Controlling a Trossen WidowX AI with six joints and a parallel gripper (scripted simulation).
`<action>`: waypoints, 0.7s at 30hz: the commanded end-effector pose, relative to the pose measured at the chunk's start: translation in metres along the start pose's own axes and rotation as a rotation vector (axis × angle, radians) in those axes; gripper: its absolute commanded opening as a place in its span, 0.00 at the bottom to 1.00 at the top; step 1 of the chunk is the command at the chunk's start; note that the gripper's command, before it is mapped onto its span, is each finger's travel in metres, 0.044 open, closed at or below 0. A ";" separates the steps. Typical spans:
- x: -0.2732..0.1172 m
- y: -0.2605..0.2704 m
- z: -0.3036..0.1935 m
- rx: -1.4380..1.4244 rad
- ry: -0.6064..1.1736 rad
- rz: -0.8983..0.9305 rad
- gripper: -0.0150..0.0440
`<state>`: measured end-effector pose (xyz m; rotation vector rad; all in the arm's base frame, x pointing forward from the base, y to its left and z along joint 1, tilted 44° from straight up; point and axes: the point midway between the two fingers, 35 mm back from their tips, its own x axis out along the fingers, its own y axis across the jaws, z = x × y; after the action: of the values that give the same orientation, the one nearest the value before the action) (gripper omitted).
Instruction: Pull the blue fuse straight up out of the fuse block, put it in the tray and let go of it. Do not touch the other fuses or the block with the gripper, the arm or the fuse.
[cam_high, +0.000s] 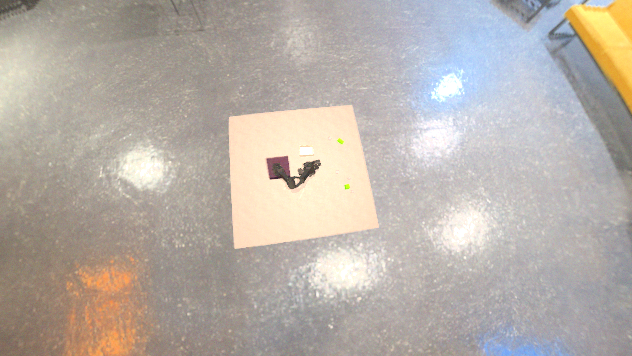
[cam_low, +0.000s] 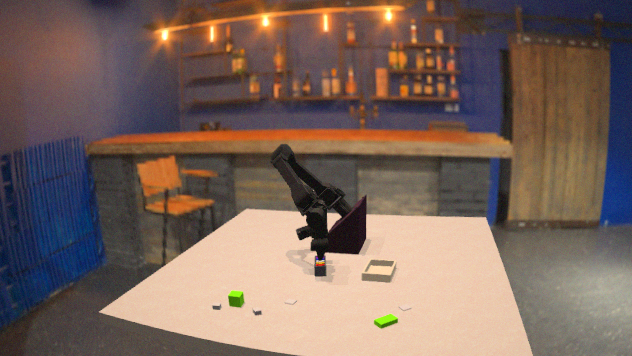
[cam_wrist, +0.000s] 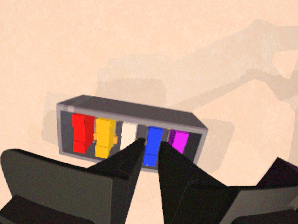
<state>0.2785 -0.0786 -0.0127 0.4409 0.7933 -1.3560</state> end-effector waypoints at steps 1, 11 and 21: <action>0.000 0.000 0.000 0.000 0.000 0.000 0.32; 0.000 0.000 0.000 0.000 0.000 0.000 0.25; -0.005 0.000 0.000 0.000 0.000 0.000 0.25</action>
<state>0.2782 -0.0768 -0.0107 0.4381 0.7954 -1.3563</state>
